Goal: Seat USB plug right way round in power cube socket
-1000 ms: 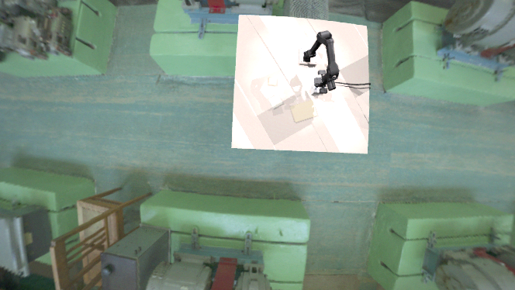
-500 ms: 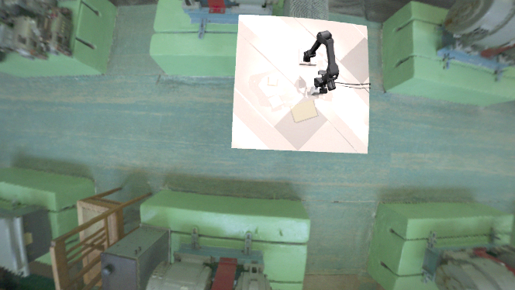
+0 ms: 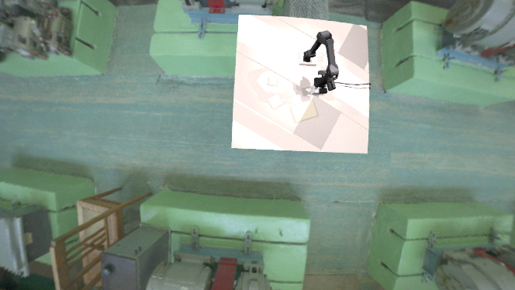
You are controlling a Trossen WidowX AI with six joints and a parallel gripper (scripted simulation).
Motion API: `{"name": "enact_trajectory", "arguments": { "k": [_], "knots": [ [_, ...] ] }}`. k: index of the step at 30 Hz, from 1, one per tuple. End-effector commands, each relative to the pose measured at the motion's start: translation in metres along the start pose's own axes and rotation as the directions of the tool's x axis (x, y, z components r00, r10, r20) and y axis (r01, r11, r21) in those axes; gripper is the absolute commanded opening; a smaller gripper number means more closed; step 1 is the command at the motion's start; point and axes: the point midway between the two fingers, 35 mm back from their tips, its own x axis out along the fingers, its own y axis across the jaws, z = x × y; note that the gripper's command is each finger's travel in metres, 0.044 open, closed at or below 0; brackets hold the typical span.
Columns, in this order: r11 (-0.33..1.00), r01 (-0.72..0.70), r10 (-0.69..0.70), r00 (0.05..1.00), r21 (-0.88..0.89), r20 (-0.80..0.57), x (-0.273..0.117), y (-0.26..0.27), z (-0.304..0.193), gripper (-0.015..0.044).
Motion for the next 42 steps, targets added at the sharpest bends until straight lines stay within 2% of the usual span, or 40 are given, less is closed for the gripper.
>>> {"name": "enact_trajectory", "arguments": {
  "k": [1,42],
  "knots": [
    [1.0,-0.002,0.002,1.0,0.008,-0.007,0.0004,0.0001,-0.0012,0.0],
    [1.0,-0.002,0.002,1.0,0.016,-0.011,0.0053,-0.0001,-0.0021,0.0]
  ]
}}
